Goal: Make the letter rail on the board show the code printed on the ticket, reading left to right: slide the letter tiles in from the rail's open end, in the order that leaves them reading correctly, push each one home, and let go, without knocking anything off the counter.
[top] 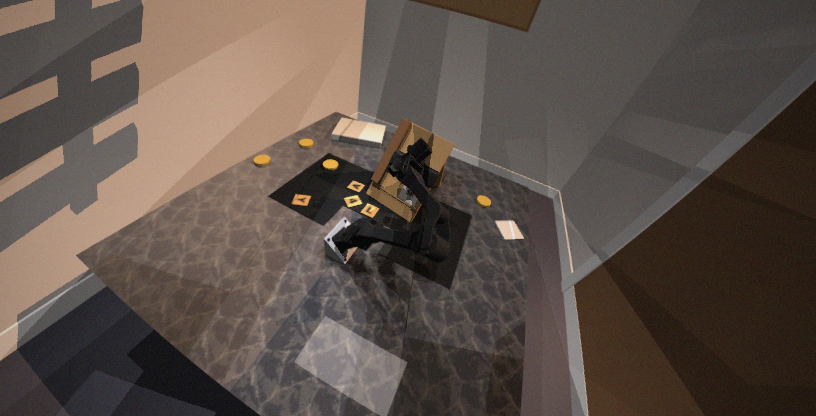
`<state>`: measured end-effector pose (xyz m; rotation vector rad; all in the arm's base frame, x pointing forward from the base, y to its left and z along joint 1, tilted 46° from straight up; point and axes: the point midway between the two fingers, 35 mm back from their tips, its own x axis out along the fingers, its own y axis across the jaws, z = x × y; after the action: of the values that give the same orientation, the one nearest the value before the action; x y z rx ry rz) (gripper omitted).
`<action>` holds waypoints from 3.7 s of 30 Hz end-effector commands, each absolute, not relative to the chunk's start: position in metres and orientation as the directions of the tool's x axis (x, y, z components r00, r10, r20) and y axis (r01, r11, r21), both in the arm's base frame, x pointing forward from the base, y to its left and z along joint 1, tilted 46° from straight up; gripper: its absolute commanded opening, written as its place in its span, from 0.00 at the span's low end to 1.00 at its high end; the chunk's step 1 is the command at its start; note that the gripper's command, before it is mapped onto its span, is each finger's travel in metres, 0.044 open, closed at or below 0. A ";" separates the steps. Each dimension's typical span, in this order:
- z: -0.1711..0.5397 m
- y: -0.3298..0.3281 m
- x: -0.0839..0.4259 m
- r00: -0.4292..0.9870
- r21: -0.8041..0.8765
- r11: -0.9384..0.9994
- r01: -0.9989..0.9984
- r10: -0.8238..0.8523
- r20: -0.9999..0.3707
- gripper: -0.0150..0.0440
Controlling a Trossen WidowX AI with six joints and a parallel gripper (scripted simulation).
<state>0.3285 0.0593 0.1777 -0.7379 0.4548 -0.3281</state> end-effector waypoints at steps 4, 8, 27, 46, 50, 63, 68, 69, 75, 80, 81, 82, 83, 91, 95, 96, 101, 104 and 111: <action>0.174 0.063 0.329 0.853 -0.704 0.697 0.132 -0.442 -0.278 0.25; 0.172 0.064 0.329 0.853 -0.704 0.697 0.132 -0.442 -0.278 0.25; 0.164 0.072 0.331 0.853 -0.704 0.698 0.132 -0.442 -0.278 0.25; 0.162 0.076 0.329 0.853 -0.704 0.698 0.131 -0.442 -0.279 0.70; 0.164 0.079 0.324 0.852 -0.704 0.698 0.132 -0.442 -0.279 0.75; 0.166 0.083 0.317 0.852 -0.704 0.698 0.131 -0.442 -0.280 0.75; 0.166 0.085 0.314 0.852 -0.704 0.698 0.131 -0.442 -0.280 0.75; 0.166 0.085 0.314 0.852 -0.704 0.698 0.131 -0.442 -0.280 0.75; 0.167 0.087 0.310 0.852 -0.704 0.698 0.131 -0.442 -0.280 0.75; 0.167 0.089 0.308 0.852 -0.704 0.698 0.131 -0.442 -0.280 0.75; 0.167 0.089 0.307 0.852 -0.704 0.698 0.131 -0.442 -0.280 0.75; 0.167 0.089 0.307 0.852 -0.704 0.698 0.131 -0.442 -0.280 0.75; 0.167 0.090 0.306 0.852 -0.704 0.698 0.131 -0.442 -0.281 0.75; 0.168 0.092 0.302 0.852 -0.704 0.698 0.130 -0.442 -0.281 0.75; 0.169 0.093 0.300 0.852 -0.704 0.698 0.130 -0.442 -0.281 0.75; 0.169 0.093 0.300 0.852 -0.704 0.698 0.130 -0.442 -0.281 0.75; 0.170 0.094 0.297 0.852 -0.704 0.698 0.130 -0.442 -0.281 0.75; 0.171 0.095 0.296 0.852 -0.704 0.698 0.130 -0.442 -0.281 0.75; 0.171 0.095 0.296 0.852 -0.706 0.697 0.124 -0.440 -0.285 0.71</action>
<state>0.2954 0.0951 0.1707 -0.7372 0.4600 -0.3265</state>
